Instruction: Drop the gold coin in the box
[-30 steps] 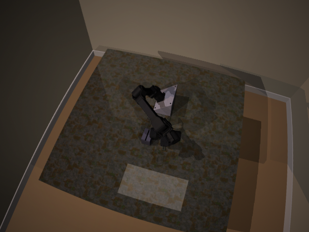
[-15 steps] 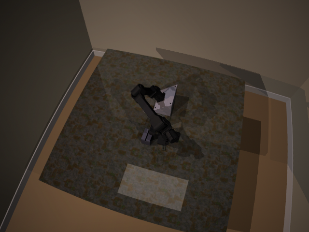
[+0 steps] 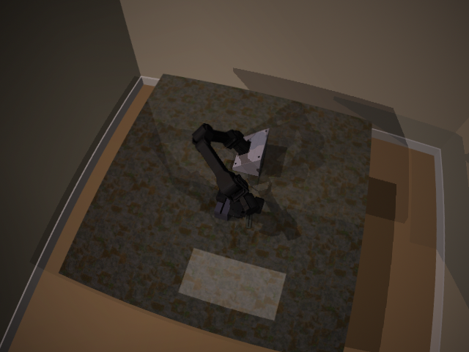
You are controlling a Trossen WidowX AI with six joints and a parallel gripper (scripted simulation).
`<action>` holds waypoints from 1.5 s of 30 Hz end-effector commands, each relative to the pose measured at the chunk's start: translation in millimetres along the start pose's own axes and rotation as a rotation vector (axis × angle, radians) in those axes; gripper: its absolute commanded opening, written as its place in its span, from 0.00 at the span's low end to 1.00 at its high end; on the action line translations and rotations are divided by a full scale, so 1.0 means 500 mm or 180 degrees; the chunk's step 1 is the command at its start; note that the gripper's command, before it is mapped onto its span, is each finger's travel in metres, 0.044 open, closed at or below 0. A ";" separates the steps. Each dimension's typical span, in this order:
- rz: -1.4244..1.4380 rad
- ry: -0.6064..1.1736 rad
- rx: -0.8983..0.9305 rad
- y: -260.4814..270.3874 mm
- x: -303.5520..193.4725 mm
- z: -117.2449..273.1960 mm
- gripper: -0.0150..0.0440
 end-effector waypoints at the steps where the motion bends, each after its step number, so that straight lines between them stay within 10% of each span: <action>1: 0.0019 -0.0004 -0.0021 -0.022 0.001 -0.002 0.25; 45: 0.0011 -0.0002 -0.0020 -0.149 0.004 -0.005 0.25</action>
Point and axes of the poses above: the point midway between the two fingers, 35 mm back from their tips, its own z axis back along the fingers, its own y axis across the jaws, x = y × z, the point moved 5 cm from there along z, back along the fingers, and after that the axes turned 8 degrees about -z, right-handed, at the moved point
